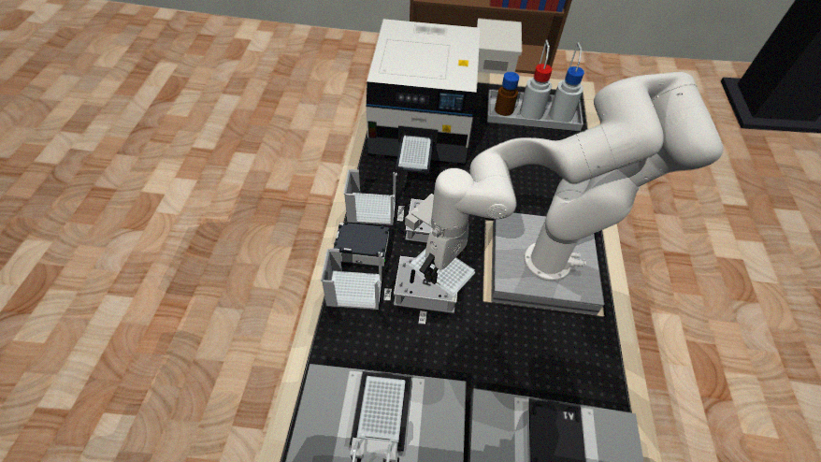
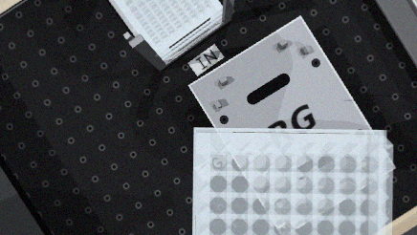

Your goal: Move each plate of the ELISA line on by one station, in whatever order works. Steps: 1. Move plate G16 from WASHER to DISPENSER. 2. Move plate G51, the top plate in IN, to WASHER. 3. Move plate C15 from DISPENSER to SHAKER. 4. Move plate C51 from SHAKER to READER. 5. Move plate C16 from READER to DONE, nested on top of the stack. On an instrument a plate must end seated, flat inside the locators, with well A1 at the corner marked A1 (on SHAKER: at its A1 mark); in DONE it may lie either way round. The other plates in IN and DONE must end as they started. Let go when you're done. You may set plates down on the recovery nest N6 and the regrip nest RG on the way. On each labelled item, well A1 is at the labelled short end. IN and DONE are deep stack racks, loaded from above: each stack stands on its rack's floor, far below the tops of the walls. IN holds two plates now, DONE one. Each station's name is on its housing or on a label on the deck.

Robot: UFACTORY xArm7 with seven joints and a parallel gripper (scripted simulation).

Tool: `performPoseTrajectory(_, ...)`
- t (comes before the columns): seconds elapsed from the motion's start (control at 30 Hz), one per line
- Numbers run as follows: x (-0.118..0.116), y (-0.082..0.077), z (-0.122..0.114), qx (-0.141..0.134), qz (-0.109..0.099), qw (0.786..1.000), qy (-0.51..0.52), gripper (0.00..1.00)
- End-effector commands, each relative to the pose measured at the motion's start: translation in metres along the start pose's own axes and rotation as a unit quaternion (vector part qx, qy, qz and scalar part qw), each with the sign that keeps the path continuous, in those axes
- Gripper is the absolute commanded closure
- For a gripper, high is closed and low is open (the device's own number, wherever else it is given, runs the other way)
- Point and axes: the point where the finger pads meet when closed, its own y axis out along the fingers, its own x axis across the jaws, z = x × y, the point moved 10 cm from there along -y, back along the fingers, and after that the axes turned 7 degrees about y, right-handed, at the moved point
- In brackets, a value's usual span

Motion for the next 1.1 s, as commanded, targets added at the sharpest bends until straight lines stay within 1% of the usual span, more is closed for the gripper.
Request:
performPoseTrajectory(0.0, -0.002, -0.001, 0.017, 0.0, 0.001, 1.0, -0.028, 1.0)
performPoseTrajectory(0.1, -0.002, -0.001, 0.021, 0.0, 0.001, 0.999, -0.033, 1.0)
performPoseTrajectory(0.4, -0.004, -0.001, 0.051, 0.001, 0.001, 0.999, -0.048, 1.0)
performPoseTrajectory(0.47, -0.004, -0.001, 0.053, 0.001, 0.001, 0.999, -0.048, 1.0)
performPoseTrajectory(0.6, -0.005, -0.001, 0.066, 0.001, 0.001, 0.997, -0.071, 1.0)
performPoseTrajectory(0.67, -0.005, -0.001, 0.066, 0.001, 0.001, 0.997, -0.071, 1.0)
performPoseTrajectory(0.87, -0.006, -0.001, 0.086, 0.001, 0.001, 0.994, -0.106, 1.0)
performPoseTrajectory(1.07, -0.007, -0.001, 0.106, 0.001, 0.001, 0.994, -0.109, 1.0)
